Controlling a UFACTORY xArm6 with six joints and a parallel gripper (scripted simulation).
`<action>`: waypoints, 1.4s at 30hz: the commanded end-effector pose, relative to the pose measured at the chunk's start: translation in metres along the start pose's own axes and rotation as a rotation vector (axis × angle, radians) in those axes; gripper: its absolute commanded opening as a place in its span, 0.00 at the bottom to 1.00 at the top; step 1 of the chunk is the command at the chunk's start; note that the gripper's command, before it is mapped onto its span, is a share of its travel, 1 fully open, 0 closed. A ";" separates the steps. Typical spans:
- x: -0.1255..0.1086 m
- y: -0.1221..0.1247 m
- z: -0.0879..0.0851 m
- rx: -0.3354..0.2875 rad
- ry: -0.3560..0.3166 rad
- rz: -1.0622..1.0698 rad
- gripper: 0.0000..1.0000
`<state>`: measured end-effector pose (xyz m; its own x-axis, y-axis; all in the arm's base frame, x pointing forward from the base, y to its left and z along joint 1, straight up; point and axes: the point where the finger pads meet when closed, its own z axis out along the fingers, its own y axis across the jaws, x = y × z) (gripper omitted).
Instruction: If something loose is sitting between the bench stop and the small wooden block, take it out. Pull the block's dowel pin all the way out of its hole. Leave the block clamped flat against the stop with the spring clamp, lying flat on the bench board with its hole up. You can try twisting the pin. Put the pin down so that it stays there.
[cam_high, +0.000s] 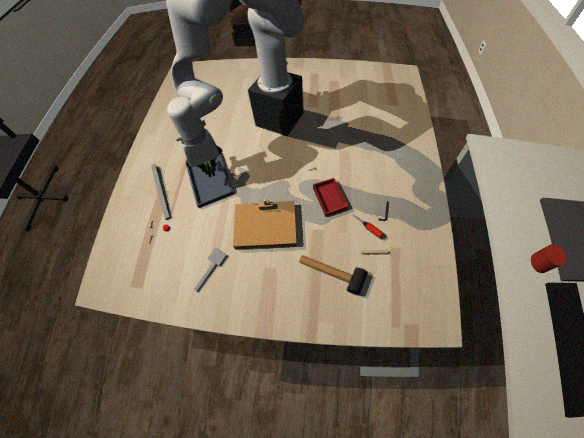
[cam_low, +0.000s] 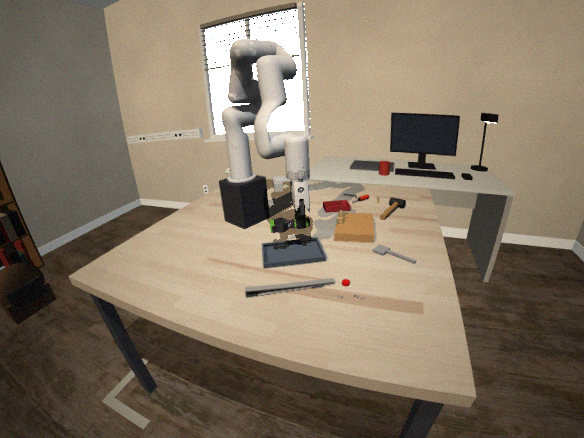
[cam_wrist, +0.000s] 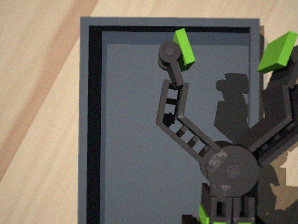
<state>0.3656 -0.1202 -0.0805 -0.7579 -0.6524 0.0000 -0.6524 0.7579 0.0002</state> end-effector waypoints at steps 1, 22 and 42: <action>-0.002 -0.001 -0.001 0.003 -0.002 0.011 0.27; -0.022 -0.001 -0.001 0.003 -0.002 0.290 0.27; -0.065 0.005 -0.001 0.002 -0.004 0.864 0.27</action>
<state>0.4043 -0.0806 -0.0808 -0.9994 0.0328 -0.0131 0.0324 0.9991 0.0275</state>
